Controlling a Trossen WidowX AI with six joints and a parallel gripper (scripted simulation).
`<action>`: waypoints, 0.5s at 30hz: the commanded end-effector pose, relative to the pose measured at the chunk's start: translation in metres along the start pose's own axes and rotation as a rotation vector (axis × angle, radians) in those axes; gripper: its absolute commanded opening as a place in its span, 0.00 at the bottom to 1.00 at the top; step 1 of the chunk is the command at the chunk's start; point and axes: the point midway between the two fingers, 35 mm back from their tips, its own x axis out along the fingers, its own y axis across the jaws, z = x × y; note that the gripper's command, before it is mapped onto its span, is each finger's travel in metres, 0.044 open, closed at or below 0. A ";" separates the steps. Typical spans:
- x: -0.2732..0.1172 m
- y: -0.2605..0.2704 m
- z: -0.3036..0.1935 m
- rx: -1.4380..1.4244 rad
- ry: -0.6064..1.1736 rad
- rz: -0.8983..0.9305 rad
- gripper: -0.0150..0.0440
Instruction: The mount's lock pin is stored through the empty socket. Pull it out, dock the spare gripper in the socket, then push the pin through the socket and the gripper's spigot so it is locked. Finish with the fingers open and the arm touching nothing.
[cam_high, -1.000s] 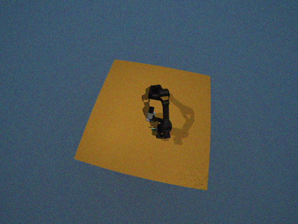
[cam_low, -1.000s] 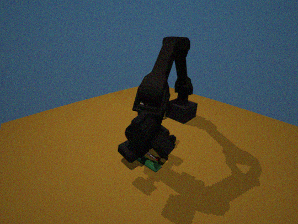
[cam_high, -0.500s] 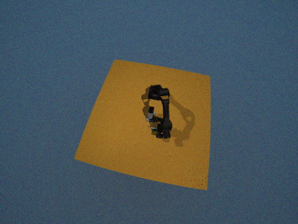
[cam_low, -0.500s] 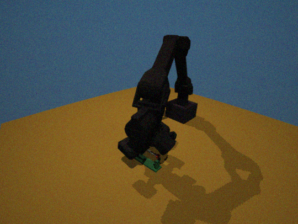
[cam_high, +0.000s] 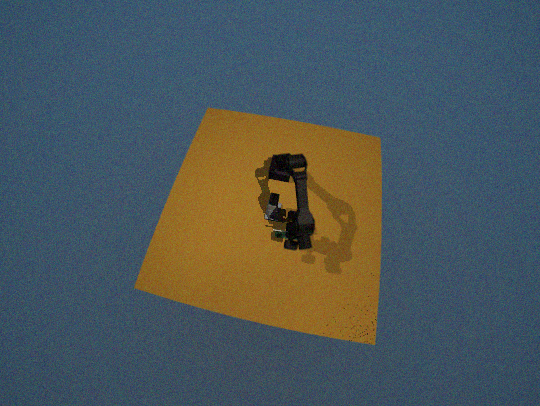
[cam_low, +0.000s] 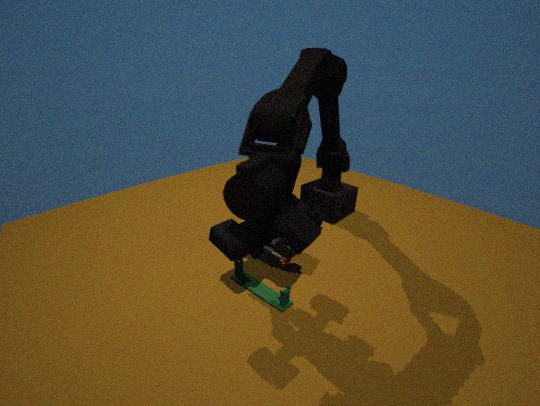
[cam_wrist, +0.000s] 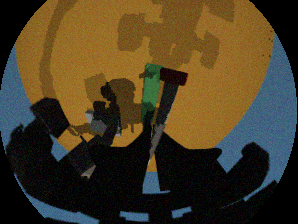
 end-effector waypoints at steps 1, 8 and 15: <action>0.002 0.000 0.000 -0.001 0.001 0.003 0.25; 0.001 0.000 0.000 0.042 0.001 0.014 0.25; -0.005 0.016 0.004 0.022 0.001 0.009 0.25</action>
